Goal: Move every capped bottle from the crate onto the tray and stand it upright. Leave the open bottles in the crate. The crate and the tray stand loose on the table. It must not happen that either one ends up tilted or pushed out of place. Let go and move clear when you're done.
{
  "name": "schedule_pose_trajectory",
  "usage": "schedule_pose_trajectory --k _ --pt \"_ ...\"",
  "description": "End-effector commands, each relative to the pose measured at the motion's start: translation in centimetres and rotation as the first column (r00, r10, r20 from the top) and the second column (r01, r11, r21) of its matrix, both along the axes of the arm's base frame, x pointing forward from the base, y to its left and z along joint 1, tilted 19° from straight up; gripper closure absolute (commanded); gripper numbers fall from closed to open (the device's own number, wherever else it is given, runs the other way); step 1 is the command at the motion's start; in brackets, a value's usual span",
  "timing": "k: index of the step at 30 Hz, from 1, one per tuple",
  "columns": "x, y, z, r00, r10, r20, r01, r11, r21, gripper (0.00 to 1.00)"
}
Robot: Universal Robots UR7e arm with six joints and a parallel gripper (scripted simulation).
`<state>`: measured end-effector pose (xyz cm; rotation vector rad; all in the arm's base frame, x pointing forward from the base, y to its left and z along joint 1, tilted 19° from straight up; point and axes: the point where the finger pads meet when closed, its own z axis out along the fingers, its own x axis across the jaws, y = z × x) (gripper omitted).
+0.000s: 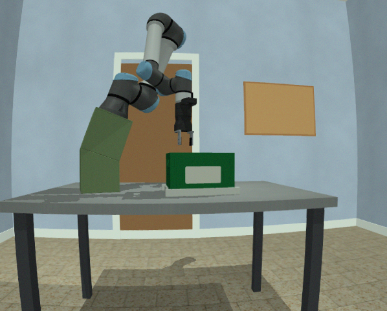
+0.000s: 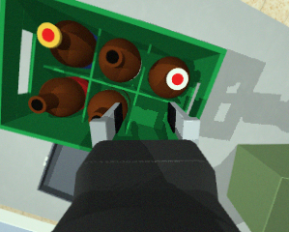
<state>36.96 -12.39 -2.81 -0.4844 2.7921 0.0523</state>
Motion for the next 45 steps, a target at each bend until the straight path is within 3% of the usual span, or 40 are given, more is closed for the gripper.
schedule_pose_trajectory --k 1,10,13,27,30,45 --pt "-0.5 -1.1 -0.4 0.999 0.050 0.008 -0.050 0.999 -0.014 0.00" --pt "-1.8 -3.6 -1.4 0.987 0.159 0.017 -0.158 0.986 -0.047 0.00" --pt "-1.4 -3.0 -1.0 0.993 0.117 0.008 -0.117 0.992 -0.040 0.00" --pt "-2.4 -4.8 -1.9 0.958 0.286 0.021 -0.283 0.955 -0.089 0.00" --pt "-2.2 -4.5 -1.6 0.968 0.250 0.015 -0.248 0.965 -0.082 0.00" --pt "-2.6 -5.0 -1.8 0.910 0.414 0.024 -0.408 0.904 -0.129 0.00"
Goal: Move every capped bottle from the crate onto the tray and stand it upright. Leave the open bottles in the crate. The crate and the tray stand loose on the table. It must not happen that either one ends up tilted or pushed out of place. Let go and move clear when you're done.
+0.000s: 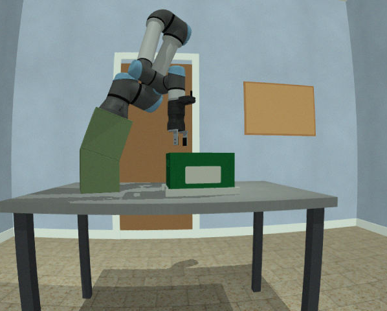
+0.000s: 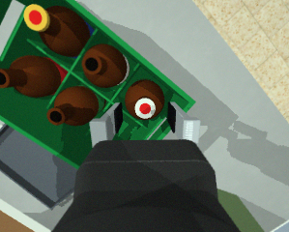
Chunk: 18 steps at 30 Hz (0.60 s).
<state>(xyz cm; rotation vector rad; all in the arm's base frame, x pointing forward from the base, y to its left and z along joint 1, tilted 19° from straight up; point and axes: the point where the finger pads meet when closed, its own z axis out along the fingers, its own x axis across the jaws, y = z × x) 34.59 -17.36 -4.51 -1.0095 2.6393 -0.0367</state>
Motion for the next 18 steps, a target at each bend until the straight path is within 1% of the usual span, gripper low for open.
schedule_pose_trajectory --k 1,2,18 --pt "-0.19 0.02 -0.14 0.998 0.057 0.008 -0.057 0.998 -0.008 0.00" --pt "-0.03 -0.05 0.01 1.000 0.016 0.003 -0.016 1.000 -0.005 0.00" --pt "-0.25 0.13 -0.06 0.995 0.098 0.013 -0.098 0.995 -0.018 0.00"
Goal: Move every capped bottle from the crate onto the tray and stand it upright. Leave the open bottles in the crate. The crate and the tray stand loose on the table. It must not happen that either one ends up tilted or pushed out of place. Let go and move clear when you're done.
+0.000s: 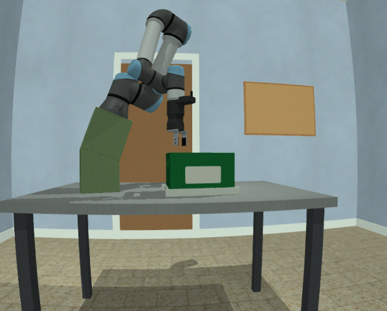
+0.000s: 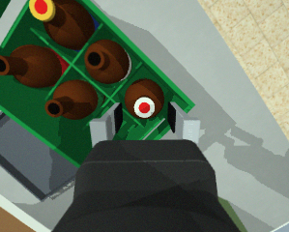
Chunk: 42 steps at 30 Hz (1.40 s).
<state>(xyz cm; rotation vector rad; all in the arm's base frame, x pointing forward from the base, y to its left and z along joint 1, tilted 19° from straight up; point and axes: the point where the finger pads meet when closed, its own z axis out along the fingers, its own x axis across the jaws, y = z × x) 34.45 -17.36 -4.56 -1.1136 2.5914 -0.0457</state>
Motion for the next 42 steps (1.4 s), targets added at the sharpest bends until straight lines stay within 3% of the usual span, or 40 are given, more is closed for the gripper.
schedule_pose_trajectory --k 1,17,32,42 --pt "0.0 0.0 0.0 1.000 0.004 0.001 -0.004 1.000 -0.001 0.00" --pt "-0.1 0.2 0.1 1.000 0.020 0.003 -0.020 1.000 -0.002 0.00" --pt "0.9 0.4 -2.4 1.000 0.020 0.003 -0.020 1.000 -0.002 0.00" --pt "0.8 0.5 -2.3 1.000 0.021 0.001 -0.021 1.000 0.003 0.00"
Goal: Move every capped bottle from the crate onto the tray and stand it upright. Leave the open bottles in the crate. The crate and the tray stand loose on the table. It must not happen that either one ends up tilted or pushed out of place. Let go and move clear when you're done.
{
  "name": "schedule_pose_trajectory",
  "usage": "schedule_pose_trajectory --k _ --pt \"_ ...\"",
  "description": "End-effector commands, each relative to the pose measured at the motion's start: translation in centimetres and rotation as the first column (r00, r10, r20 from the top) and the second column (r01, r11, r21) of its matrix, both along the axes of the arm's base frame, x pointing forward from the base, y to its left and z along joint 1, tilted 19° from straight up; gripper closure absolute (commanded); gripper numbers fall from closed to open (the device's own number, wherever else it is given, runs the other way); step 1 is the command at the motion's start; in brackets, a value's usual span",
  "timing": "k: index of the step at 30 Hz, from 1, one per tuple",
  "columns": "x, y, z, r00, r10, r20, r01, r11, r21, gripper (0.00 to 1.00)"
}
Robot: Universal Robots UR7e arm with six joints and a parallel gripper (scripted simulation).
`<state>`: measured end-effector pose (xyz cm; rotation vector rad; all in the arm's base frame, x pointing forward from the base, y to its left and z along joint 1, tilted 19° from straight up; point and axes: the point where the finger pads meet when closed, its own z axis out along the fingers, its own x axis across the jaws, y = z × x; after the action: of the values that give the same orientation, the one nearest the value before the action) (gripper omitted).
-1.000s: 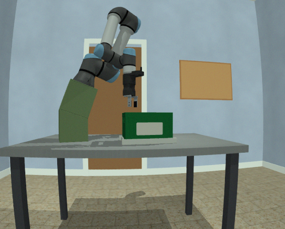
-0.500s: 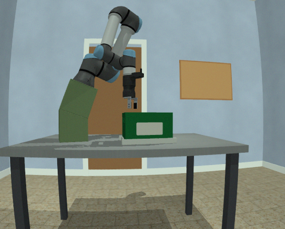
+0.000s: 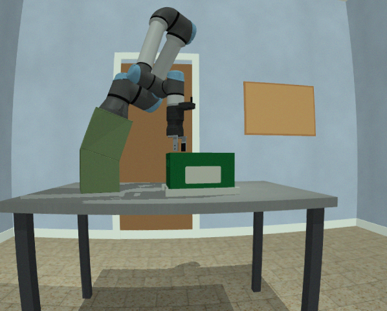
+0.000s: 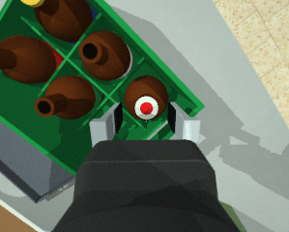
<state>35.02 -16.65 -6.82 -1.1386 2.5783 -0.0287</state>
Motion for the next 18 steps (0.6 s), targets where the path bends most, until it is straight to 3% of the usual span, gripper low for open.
schedule_pose_trajectory --k 1,18 --pt "0.3 -0.3 -0.1 1.000 -0.001 0.003 0.001 1.000 -0.006 0.00" --pt "0.7 -0.1 -1.4 1.000 -0.001 0.004 0.001 1.000 -0.008 0.00"
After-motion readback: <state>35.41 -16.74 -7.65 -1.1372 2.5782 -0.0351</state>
